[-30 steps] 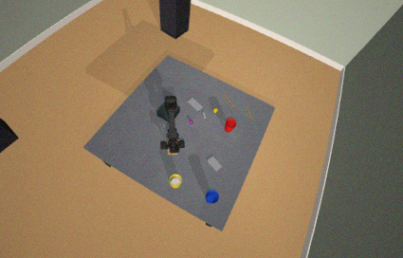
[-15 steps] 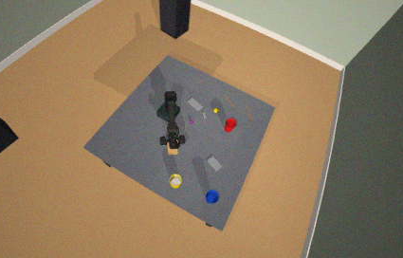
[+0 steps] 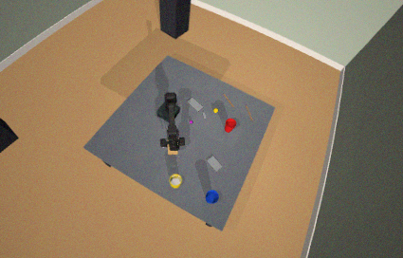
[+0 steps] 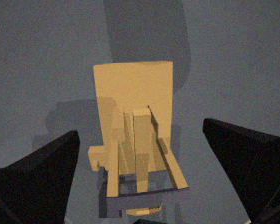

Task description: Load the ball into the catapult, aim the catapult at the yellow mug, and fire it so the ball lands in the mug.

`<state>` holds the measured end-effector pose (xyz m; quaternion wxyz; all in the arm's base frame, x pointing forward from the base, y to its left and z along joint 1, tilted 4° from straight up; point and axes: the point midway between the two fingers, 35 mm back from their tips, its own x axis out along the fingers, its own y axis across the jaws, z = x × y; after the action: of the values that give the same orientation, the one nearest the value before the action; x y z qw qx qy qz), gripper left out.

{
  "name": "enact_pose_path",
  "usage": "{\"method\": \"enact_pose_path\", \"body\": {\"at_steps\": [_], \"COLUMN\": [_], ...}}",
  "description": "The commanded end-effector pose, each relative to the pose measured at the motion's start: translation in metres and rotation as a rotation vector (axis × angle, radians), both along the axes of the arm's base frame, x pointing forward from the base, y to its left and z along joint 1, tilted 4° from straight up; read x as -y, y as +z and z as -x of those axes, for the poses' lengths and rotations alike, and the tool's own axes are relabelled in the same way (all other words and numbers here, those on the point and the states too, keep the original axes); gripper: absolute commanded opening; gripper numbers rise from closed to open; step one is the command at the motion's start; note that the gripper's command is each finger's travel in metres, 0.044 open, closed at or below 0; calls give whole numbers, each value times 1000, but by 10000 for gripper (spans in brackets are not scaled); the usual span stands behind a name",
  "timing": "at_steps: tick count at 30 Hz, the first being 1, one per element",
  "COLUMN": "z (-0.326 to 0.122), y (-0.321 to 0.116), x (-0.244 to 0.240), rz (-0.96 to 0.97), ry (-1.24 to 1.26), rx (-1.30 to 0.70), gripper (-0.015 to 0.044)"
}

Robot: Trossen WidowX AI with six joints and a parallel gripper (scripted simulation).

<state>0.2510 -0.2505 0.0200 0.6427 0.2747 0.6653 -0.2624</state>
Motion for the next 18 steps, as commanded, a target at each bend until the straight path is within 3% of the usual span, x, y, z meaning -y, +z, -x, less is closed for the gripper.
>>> {"method": "enact_pose_path", "body": {"at_steps": [1,18], "z": [1,1], "y": [-7,-34], "x": [0,-1], "rz": [-2,-2], "ry": [-5,-5], "rx": [-4,-4], "gripper": [440,440]}}
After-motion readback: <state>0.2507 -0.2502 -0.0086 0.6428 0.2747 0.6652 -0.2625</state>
